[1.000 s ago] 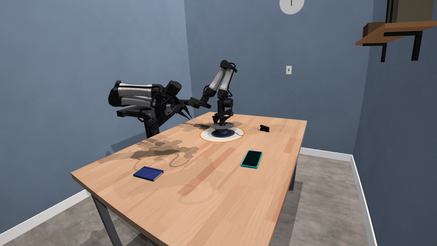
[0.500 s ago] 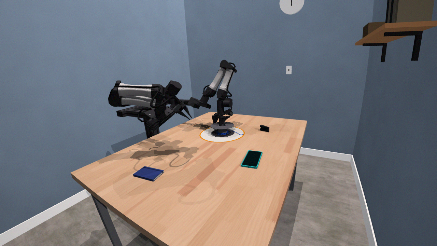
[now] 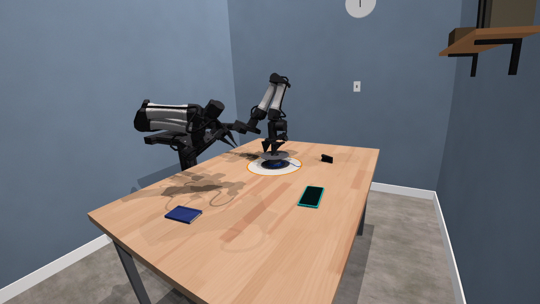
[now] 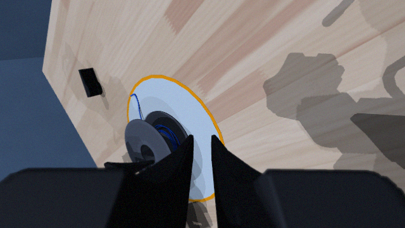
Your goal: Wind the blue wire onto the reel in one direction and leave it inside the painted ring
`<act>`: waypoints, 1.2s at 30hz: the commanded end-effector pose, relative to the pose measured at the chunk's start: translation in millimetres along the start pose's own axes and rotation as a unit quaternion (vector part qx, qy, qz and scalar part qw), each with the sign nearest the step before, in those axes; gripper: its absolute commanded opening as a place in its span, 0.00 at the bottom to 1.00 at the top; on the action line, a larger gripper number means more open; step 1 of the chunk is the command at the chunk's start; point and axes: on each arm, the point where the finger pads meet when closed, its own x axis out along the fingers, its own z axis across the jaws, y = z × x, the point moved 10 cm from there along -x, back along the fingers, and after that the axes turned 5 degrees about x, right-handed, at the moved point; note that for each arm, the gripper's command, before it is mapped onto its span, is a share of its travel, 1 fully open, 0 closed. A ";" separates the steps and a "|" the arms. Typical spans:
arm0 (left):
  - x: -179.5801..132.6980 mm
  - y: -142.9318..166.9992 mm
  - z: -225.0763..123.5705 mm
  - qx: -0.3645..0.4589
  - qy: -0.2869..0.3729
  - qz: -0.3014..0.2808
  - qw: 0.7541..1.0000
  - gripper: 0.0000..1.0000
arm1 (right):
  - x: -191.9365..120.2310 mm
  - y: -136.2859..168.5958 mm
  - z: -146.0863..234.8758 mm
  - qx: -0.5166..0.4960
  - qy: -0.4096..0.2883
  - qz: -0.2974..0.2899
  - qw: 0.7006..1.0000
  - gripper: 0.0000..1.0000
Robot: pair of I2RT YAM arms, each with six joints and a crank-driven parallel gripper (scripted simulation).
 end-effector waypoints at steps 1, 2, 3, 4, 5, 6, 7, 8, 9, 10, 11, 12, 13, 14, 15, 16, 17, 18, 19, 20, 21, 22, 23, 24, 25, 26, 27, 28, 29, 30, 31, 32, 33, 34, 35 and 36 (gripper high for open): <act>-18.2 2.4 3.5 0.003 -0.015 -0.003 1.000 0.97 | -1.8 -9.0 10.6 0.015 -0.012 -0.011 1.000 0.15; -23.1 3.0 3.8 0.003 -0.015 -0.003 1.000 0.97 | -1.8 -9.0 10.6 0.015 -0.012 -0.011 1.000 0.15; -28.1 3.7 4.3 0.003 -0.015 -0.003 1.000 0.97 | -1.8 -9.0 10.6 0.015 -0.012 -0.011 1.000 0.15; -32.9 4.5 5.1 0.003 -0.015 -0.003 1.000 0.97 | -1.8 -9.0 10.6 0.015 -0.012 -0.011 1.000 0.15; -37.6 5.2 6.2 0.003 -0.015 -0.003 1.000 0.97 | -1.8 -9.0 10.6 0.015 -0.012 -0.011 1.000 0.15; -41.9 5.8 7.4 0.003 -0.015 -0.003 1.000 0.97 | -1.8 -9.0 10.6 0.015 -0.012 -0.011 1.000 0.15; -45.8 6.4 8.8 0.003 -0.015 -0.003 1.000 0.97 | -1.8 -9.0 10.6 0.015 -0.012 -0.011 1.000 0.15; -49.2 7.0 10.3 0.003 -0.015 -0.003 1.000 0.97 | -1.8 -9.0 10.6 0.015 -0.012 -0.011 1.000 0.15; -52.1 7.4 11.7 0.003 -0.015 -0.003 1.000 0.97 | -1.8 -9.0 10.6 0.015 -0.012 -0.011 1.000 0.15; -52.1 7.4 11.7 0.003 -0.015 -0.003 1.000 0.97 | -1.8 -9.0 10.6 0.015 -0.012 -0.011 1.000 0.15; -52.1 7.4 11.7 0.003 -0.015 -0.003 1.000 0.97 | -1.8 -9.0 10.6 0.015 -0.012 -0.011 1.000 0.15; -53.7 7.6 12.7 0.003 -0.015 -0.003 1.000 0.97 | -1.8 -9.0 10.6 0.015 -0.012 -0.011 1.000 0.15; -55.0 7.7 13.3 0.003 -0.015 -0.003 1.000 0.97 | -1.8 -9.0 10.6 0.015 -0.012 -0.011 1.000 0.15; -55.8 7.6 13.5 0.003 -0.015 -0.003 1.000 0.97 | -1.8 -9.0 10.6 0.015 -0.012 -0.011 1.000 0.15; -56.1 7.4 13.3 0.003 -0.015 -0.003 1.000 0.97 | -1.8 -9.0 10.6 0.015 -0.012 -0.011 1.000 0.15; -55.8 7.1 12.8 0.003 -0.015 -0.003 1.000 0.97 | -1.8 -9.0 10.6 0.015 -0.012 -0.011 1.000 0.15; -55.1 6.7 12.0 0.003 -0.015 -0.003 1.000 0.97 | -1.8 -9.0 10.6 0.015 -0.012 -0.011 1.000 0.15; -54.2 6.3 10.9 0.003 -0.015 -0.003 1.000 0.97 | -1.8 -9.0 10.6 0.015 -0.012 -0.011 1.000 0.15; -54.2 6.3 10.9 0.003 -0.015 -0.003 1.000 0.97 | -1.8 -9.0 10.6 0.015 -0.012 -0.011 1.000 0.15; -54.2 6.2 10.6 0.003 -0.014 -0.003 1.000 0.97 | -1.8 -9.0 10.6 0.015 -0.012 -0.011 1.000 0.15; -54.3 6.1 10.0 0.003 -0.014 -0.003 1.000 0.97 | -1.8 -9.0 10.6 0.015 -0.012 -0.011 1.000 0.15; -54.5 6.0 9.3 0.003 -0.013 -0.003 1.000 0.97 | -1.8 -9.0 10.6 0.015 -0.012 -0.011 1.000 0.15; -54.8 5.9 8.6 0.003 -0.012 -0.003 1.000 0.97 | -1.8 -9.0 10.6 0.015 -0.012 -0.011 1.000 0.15; -55.3 5.8 8.1 0.004 -0.010 -0.004 1.000 0.97 | -1.8 -9.0 10.6 0.015 -0.012 -0.011 1.000 0.15; -56.0 5.9 7.9 0.004 -0.008 -0.004 1.000 0.97 | -1.8 -9.0 10.6 0.015 -0.012 -0.011 1.000 0.15; -57.1 6.0 8.2 0.004 -0.005 -0.005 1.000 0.97 | -1.8 -9.0 10.6 0.015 -0.012 -0.011 1.000 0.15; -57.1 6.0 8.2 0.004 -0.005 -0.005 1.000 0.97 | -1.8 -9.0 10.6 0.015 -0.012 -0.011 1.000 0.15; -57.1 6.0 8.2 0.004 -0.005 -0.005 1.000 0.97 | -1.8 -9.0 10.6 0.015 -0.012 -0.011 1.000 0.15; -58.2 6.2 9.1 0.004 -0.001 -0.006 1.000 0.97 | -1.8 -9.0 10.6 0.015 -0.012 -0.011 1.000 0.15; -59.7 6.6 10.4 0.005 0.003 -0.007 1.000 0.97 | -1.8 -9.0 10.6 0.015 -0.012 -0.011 1.000 0.15; -61.4 7.1 12.4 0.005 0.008 -0.008 1.000 0.97 | -1.8 -9.0 10.6 0.015 -0.012 -0.011 1.000 0.15; -63.5 7.8 15.1 0.005 0.014 -0.010 1.000 0.97 | -1.8 -9.0 10.6 0.015 -0.012 -0.011 1.000 0.15; -65.7 8.8 18.7 0.006 0.021 -0.012 1.000 0.97 | -1.8 -9.0 10.6 0.015 -0.012 -0.011 1.000 0.15; -68.2 10.0 23.3 0.006 0.029 -0.013 0.999 0.97 | -1.8 -9.0 10.6 0.015 -0.012 -0.011 1.000 0.15; -70.8 11.4 28.6 0.007 0.037 -0.015 0.999 0.97 | -1.8 -9.0 10.6 0.015 -0.012 -0.011 1.000 0.15; -73.7 12.9 34.7 0.008 0.046 -0.018 0.999 0.97 | -1.8 -9.0 10.6 0.015 -0.012 -0.011 1.000 0.15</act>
